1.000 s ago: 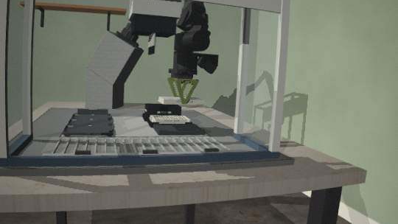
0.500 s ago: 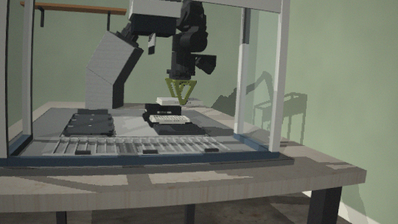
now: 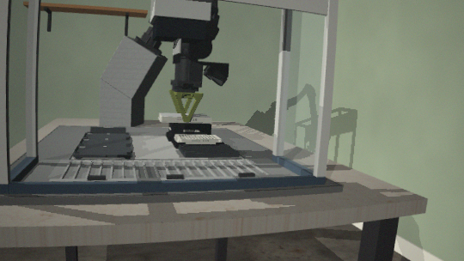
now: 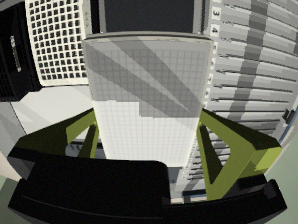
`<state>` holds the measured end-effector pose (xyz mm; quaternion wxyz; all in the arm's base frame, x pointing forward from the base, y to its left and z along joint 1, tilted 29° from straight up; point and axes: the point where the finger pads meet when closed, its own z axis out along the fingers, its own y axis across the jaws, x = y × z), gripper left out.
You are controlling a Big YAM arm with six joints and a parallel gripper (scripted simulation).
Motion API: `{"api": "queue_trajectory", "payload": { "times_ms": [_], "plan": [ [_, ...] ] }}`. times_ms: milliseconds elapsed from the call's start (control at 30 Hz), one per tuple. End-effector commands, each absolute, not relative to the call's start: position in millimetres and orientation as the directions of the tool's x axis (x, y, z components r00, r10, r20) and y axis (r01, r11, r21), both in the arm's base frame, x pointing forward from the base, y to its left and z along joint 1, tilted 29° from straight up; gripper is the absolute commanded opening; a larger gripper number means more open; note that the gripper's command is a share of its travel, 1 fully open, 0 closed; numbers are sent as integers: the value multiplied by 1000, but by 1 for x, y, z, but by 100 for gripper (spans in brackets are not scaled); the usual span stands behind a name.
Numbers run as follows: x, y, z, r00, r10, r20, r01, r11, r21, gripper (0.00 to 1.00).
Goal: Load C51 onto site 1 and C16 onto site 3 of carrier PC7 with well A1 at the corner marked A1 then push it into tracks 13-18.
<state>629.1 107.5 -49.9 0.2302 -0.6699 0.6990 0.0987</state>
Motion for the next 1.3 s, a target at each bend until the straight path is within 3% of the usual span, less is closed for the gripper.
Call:
{"api": "queue_trajectory", "payload": {
  "times_ms": [0, 300, 467, 533, 800, 967, 1267],
  "plan": [
    [654, 81, -26, 34, -891, -453, -964, 90, -249, 0],
    [653, 47, -55, 21, -892, -452, -971, 90, -223, 0],
    [660, 36, -32, 38, -893, -448, -961, 90, -261, 0],
    [651, 29, -65, 16, -892, -452, -973, 91, -214, 0],
    [652, -1, -79, 16, -892, -451, -973, 91, -214, 0],
    [662, -13, -56, 36, -895, -444, -962, 90, -258, 0],
    [654, -45, -101, 15, -893, -450, -972, 92, -215, 0]
  ]
}}
